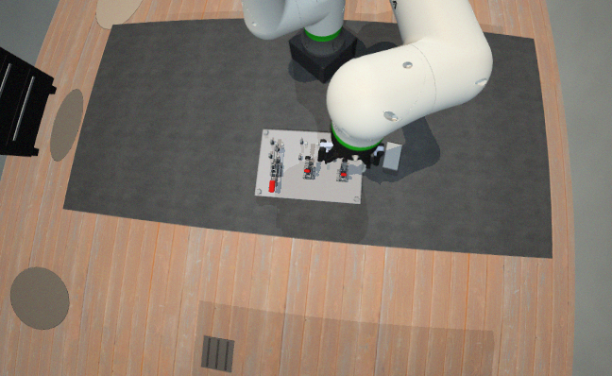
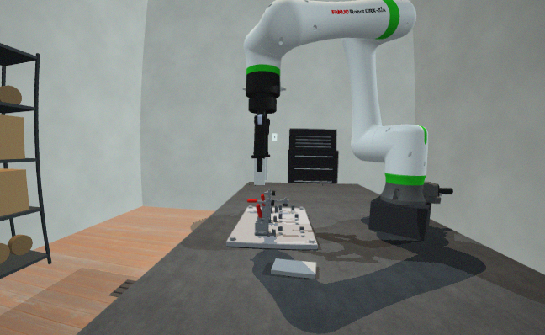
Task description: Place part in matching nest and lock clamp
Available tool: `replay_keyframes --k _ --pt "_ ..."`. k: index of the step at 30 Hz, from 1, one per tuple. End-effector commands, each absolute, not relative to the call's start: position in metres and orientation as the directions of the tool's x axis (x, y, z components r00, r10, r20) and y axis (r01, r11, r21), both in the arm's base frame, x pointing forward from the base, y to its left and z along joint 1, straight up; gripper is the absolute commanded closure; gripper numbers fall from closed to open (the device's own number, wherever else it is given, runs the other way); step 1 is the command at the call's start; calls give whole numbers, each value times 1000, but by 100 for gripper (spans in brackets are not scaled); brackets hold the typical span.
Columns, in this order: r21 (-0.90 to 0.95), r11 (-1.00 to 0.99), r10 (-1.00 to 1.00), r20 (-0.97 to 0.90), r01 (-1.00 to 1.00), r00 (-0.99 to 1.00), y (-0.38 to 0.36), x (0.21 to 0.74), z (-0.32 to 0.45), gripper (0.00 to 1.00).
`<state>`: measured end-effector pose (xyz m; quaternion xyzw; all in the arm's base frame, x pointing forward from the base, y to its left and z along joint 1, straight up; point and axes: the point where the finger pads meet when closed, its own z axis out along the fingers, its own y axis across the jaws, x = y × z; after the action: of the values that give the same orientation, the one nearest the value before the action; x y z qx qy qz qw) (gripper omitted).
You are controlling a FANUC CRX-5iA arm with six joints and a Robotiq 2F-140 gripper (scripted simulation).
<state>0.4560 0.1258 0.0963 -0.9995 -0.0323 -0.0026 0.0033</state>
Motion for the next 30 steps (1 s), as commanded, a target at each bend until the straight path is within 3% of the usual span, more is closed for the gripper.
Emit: replay_keyframes --k 1,30 --pt "-6 -998 65 5 65 998 126 456 114 42" --pt "-6 -998 65 5 65 998 151 440 124 42"
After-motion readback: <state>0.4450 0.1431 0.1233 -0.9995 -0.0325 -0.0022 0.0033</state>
